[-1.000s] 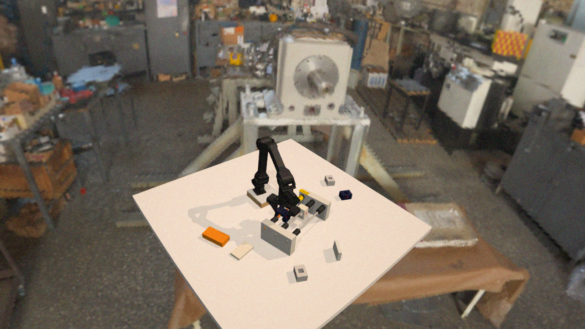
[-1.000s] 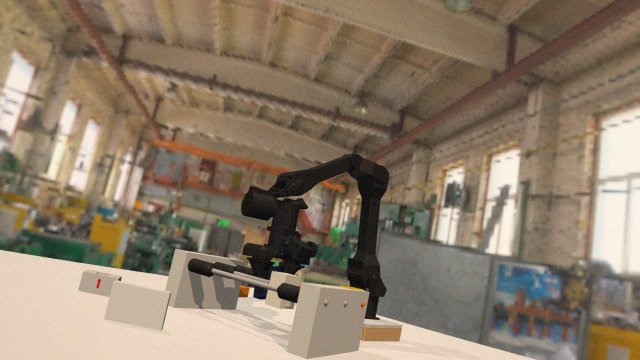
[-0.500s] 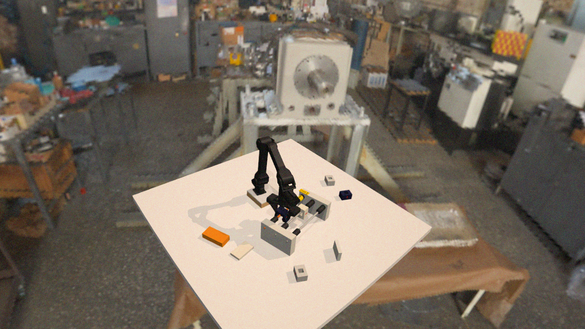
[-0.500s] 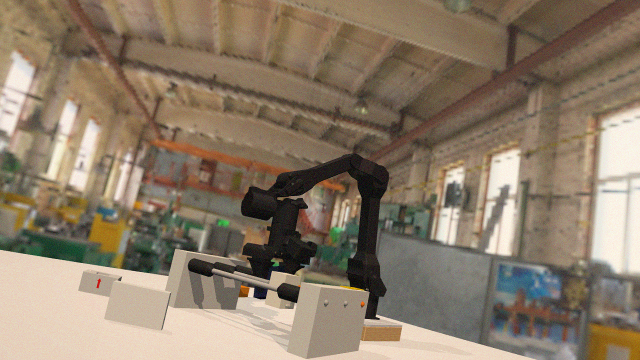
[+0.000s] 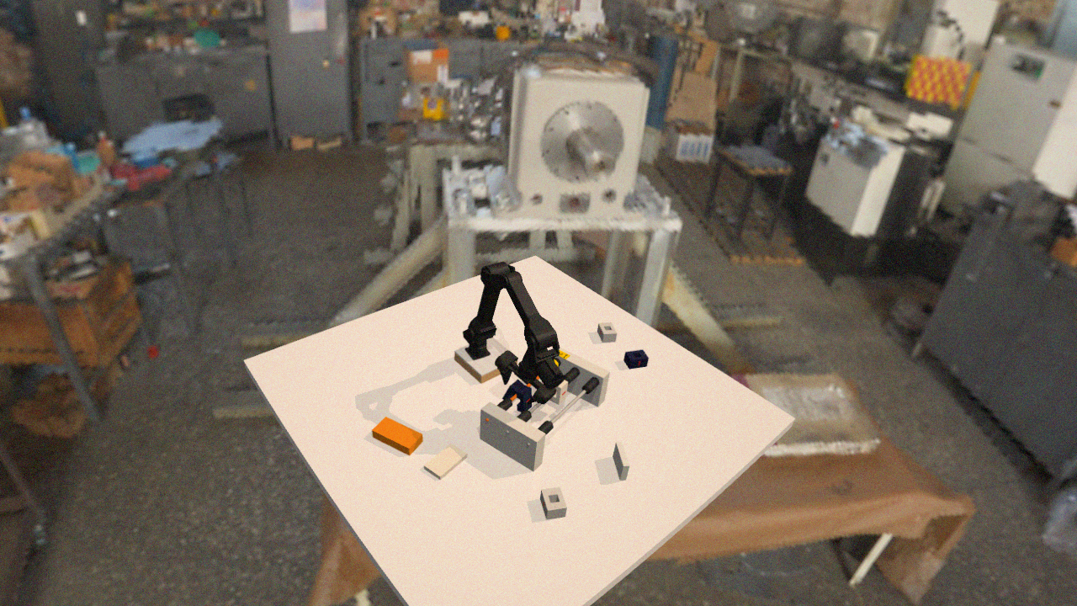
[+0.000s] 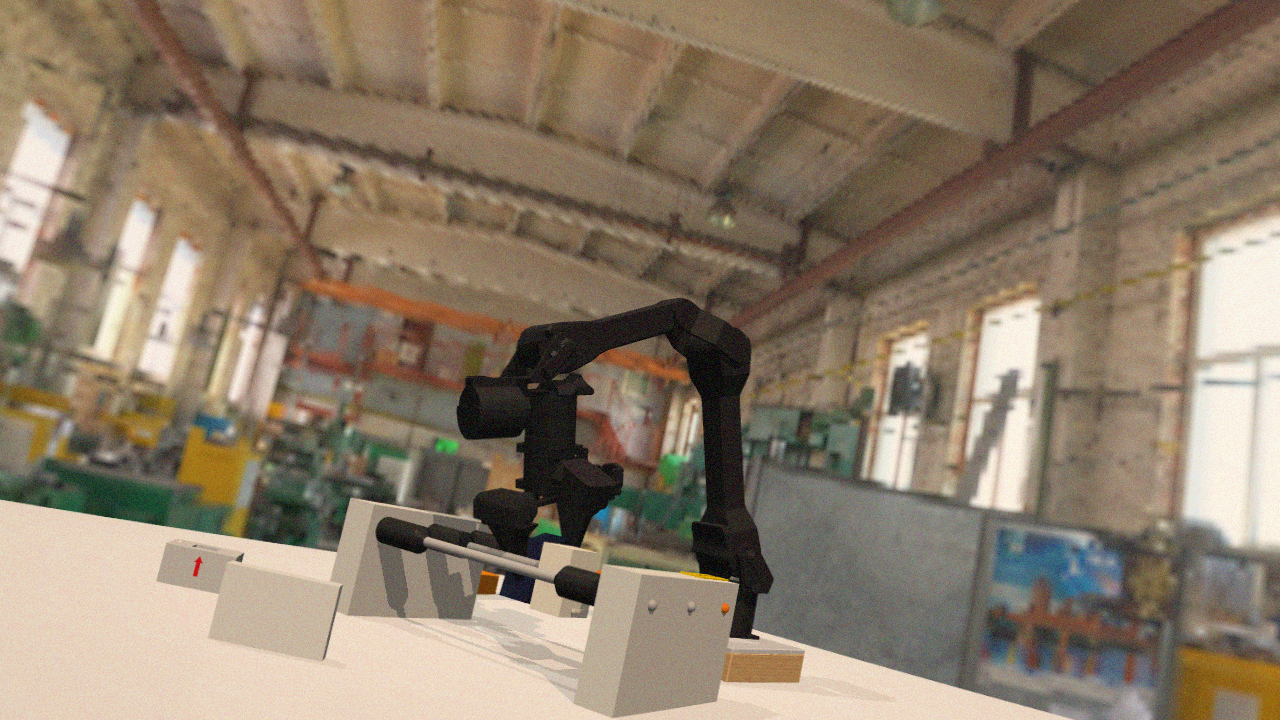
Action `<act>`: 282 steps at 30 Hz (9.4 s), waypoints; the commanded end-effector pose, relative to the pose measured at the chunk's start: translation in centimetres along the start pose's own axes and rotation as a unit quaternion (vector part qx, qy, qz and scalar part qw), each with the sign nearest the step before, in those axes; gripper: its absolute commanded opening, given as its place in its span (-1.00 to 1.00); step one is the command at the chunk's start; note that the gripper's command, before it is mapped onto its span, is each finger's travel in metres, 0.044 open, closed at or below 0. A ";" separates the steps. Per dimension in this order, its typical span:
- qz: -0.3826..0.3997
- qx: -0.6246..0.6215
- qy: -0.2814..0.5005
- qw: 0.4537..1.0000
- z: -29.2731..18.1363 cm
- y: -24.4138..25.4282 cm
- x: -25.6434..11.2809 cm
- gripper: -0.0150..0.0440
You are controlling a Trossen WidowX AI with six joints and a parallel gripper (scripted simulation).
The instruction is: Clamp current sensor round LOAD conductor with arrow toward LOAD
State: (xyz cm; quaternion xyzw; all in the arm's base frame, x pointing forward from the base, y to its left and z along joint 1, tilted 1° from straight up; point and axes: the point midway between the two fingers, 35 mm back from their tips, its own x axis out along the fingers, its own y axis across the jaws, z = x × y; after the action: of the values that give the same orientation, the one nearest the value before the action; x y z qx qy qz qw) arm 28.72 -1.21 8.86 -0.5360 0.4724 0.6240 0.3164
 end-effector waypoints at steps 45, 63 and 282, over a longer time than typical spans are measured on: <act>0.047 0.002 0.003 0.999 -0.3 1.8 1.9 1.00; 0.047 0.002 0.003 0.999 -0.3 1.8 1.9 1.00; 0.032 0.004 0.005 0.999 -0.4 0.9 1.9 0.12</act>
State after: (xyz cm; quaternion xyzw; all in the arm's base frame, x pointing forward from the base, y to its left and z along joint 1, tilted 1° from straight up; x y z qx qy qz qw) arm 27.88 -2.05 7.01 -0.5249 0.4897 0.6287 0.2988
